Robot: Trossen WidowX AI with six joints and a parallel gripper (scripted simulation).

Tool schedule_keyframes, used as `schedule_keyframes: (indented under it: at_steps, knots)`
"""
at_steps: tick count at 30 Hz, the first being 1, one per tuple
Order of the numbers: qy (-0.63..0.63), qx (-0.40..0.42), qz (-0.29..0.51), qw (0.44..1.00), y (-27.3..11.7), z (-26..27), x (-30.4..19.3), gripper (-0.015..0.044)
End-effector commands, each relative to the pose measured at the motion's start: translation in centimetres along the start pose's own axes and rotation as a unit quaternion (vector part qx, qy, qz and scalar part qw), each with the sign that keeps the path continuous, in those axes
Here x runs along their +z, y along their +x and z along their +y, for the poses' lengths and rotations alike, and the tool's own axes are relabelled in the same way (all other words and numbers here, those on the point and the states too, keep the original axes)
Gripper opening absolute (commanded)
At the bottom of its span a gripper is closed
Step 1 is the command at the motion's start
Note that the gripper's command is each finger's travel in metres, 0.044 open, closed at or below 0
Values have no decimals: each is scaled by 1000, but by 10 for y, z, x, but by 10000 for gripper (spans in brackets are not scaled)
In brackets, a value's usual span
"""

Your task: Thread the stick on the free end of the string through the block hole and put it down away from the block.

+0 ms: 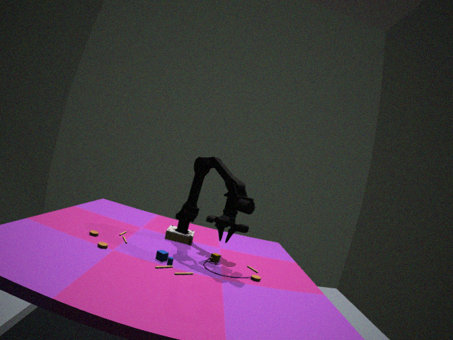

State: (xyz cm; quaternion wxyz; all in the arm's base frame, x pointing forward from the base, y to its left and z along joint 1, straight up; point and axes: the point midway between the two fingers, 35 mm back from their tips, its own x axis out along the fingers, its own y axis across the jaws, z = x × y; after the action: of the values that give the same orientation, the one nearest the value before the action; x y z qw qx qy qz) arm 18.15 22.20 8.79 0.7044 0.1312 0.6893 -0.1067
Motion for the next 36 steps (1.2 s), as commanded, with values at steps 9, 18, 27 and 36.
schedule_keyframes:
  at_steps: [9,18,27,36]
  knots:
    - [144,-7,6,989,1,-2,-9,124]
    - [144,-7,6,989,13,-1,-9,124]
    - [144,-7,6,989,28,0,-9,124]
    - [144,-7,6,989,43,0,-9,124]
